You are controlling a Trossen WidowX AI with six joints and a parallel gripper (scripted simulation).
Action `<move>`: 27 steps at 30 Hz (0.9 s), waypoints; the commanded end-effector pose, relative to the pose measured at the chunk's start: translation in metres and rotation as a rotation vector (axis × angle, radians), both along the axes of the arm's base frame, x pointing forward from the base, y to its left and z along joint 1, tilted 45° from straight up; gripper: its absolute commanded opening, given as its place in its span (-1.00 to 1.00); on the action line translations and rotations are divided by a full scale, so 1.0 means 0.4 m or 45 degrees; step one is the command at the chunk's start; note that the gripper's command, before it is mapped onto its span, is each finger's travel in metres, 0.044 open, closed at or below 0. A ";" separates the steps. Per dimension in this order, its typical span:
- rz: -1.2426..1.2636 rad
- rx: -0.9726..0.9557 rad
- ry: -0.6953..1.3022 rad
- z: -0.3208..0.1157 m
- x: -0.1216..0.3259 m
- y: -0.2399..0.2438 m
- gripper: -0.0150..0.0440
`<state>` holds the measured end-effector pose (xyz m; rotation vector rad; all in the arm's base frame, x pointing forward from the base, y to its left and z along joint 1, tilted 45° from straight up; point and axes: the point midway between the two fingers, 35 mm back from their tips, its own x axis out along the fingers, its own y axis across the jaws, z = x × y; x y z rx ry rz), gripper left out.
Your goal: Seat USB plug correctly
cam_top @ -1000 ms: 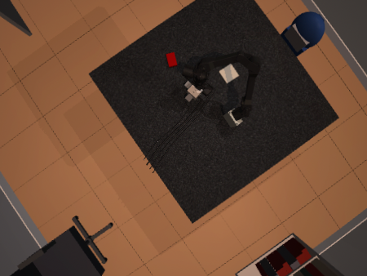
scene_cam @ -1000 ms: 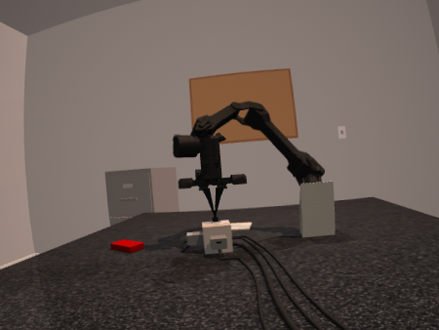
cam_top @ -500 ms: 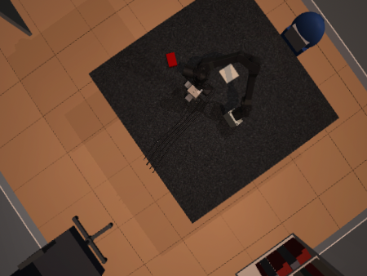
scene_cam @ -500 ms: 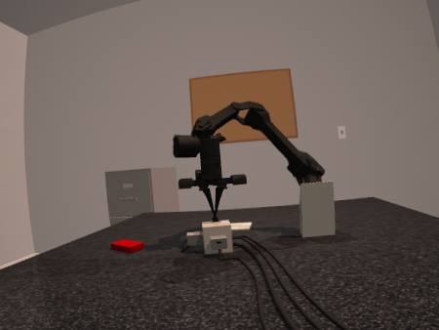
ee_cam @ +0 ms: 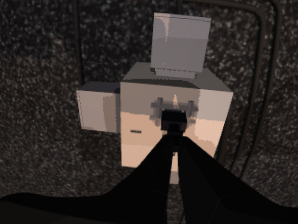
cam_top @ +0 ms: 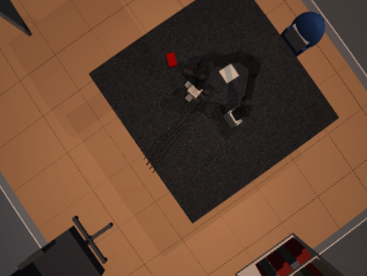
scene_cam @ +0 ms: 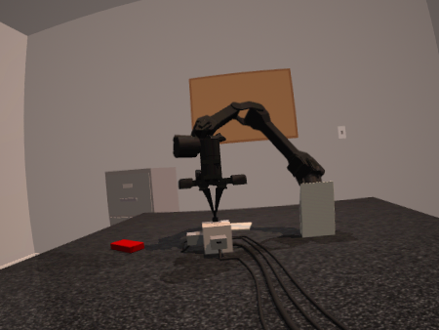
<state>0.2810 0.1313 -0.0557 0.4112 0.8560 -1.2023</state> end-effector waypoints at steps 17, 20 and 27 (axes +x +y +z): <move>0.000 0.000 0.000 0.000 0.000 0.000 -0.40; 0.000 0.000 0.000 0.000 0.000 0.000 -0.17; 0.000 0.000 0.000 0.000 0.000 0.000 -0.17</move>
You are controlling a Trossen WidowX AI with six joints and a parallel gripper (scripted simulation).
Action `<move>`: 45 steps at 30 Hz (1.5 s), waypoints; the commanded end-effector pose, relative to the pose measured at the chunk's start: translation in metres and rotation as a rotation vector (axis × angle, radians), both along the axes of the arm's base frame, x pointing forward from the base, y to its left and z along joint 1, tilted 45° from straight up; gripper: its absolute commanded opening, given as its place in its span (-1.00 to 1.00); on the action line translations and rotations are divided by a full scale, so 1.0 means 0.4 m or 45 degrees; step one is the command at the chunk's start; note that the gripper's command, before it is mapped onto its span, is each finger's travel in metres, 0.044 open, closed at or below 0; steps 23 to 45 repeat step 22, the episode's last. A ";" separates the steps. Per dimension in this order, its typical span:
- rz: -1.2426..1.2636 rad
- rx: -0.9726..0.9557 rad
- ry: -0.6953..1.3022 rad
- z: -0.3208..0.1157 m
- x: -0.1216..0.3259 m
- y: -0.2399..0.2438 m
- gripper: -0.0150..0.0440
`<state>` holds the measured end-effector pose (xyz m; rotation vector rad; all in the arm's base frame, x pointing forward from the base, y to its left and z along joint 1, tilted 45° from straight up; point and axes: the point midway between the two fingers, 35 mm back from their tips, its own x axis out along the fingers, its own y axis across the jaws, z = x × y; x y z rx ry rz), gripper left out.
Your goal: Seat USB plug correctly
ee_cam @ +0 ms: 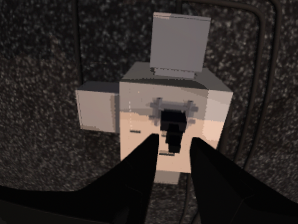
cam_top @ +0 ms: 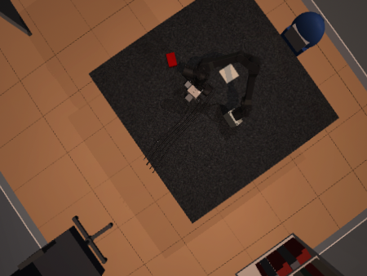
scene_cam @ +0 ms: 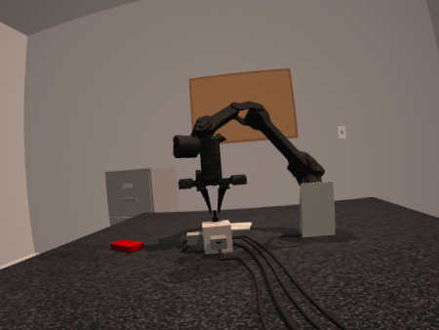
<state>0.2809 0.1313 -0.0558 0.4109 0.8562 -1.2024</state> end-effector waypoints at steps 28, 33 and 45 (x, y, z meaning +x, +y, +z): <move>0.000 0.001 0.000 0.020 -0.004 0.019 -0.17; 0.000 0.001 0.000 0.020 -0.004 0.019 -0.17; 0.000 0.001 0.000 0.020 -0.004 0.019 -0.17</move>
